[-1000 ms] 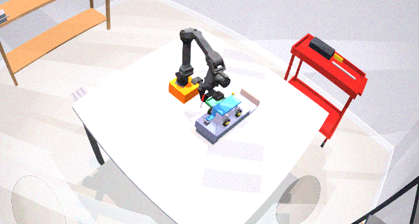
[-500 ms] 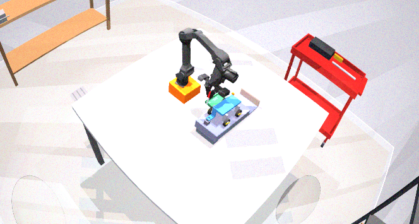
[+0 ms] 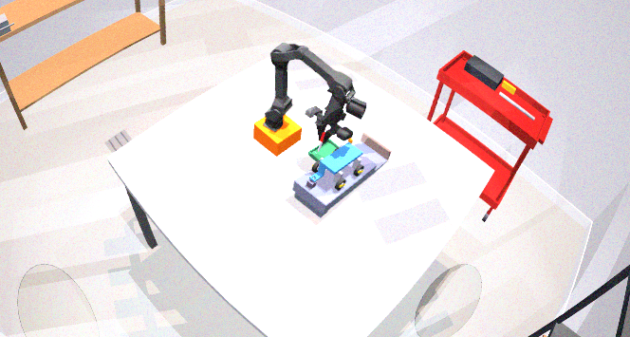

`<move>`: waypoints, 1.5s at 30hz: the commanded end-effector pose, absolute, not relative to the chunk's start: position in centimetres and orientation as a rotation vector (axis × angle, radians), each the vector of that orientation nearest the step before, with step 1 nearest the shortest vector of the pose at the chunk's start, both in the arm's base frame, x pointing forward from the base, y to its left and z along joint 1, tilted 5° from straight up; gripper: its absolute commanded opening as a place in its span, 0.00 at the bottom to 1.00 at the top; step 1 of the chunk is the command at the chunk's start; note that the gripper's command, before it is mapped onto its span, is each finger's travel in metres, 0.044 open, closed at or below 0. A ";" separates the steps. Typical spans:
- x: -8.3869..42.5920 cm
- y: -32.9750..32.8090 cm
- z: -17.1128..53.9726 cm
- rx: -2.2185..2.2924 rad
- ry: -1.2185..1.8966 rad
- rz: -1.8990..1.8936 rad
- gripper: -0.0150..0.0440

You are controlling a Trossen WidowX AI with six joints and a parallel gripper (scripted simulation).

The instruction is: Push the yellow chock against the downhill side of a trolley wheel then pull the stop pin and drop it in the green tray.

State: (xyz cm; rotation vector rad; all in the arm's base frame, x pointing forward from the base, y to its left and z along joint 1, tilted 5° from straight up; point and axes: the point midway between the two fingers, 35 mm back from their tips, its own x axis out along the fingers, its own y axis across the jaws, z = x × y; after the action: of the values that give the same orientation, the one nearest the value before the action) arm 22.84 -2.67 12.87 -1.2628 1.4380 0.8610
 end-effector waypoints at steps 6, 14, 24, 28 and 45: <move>23.4 0.7 12.3 -1.262 1.439 0.858 0.25; 23.8 3.7 11.8 -1.260 1.437 0.859 0.25; 24.2 5.9 11.6 -1.258 1.436 0.860 0.25; 24.2 5.8 11.6 -1.303 1.403 0.921 0.25; 24.0 5.5 11.6 -1.628 1.098 1.346 0.25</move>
State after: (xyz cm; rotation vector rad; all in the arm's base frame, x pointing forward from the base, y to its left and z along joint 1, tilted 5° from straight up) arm 24.20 5.62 11.60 -1.5692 1.1662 1.2680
